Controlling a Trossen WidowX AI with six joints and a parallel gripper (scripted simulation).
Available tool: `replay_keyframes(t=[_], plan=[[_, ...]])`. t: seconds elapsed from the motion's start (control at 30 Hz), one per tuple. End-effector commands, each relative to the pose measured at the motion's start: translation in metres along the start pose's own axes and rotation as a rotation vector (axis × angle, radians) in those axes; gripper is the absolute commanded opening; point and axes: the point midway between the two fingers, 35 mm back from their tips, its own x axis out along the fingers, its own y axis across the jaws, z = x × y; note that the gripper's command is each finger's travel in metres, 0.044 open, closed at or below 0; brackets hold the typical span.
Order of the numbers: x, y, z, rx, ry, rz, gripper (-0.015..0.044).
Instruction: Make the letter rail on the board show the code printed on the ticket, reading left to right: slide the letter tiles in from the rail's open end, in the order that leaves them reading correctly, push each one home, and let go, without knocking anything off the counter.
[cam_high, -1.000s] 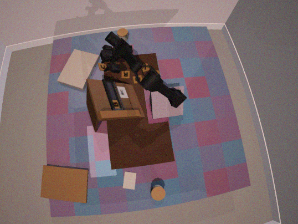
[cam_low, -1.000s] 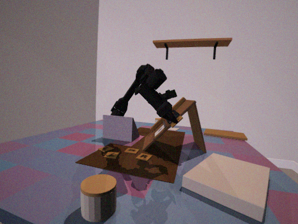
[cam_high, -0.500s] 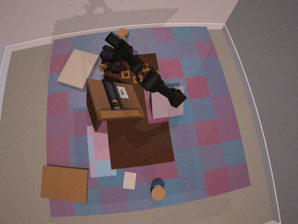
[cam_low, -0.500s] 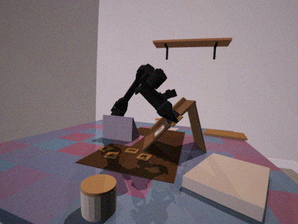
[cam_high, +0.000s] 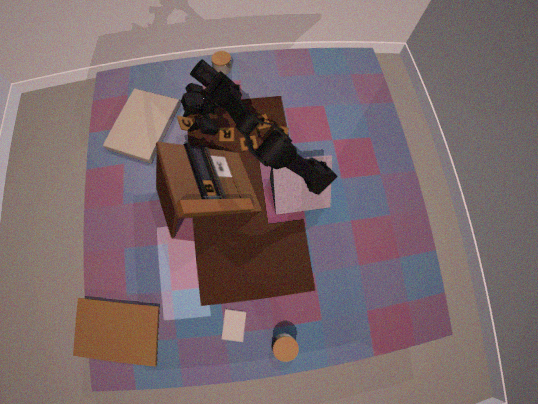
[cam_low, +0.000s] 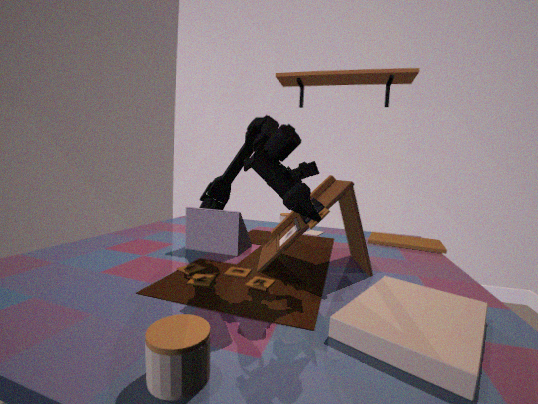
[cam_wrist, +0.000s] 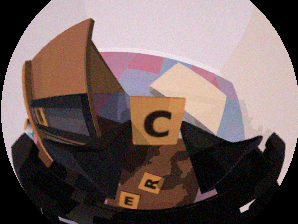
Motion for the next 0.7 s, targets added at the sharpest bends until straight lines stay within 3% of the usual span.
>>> replay_keyframes(t=[0.0, 0.67], plan=[[0.0004, 0.0032, -0.0017, 0.009, 0.000, 0.005, 0.0000], [0.0006, 0.0124, -0.0022, 0.010, 0.000, 0.005, 0.0000]])
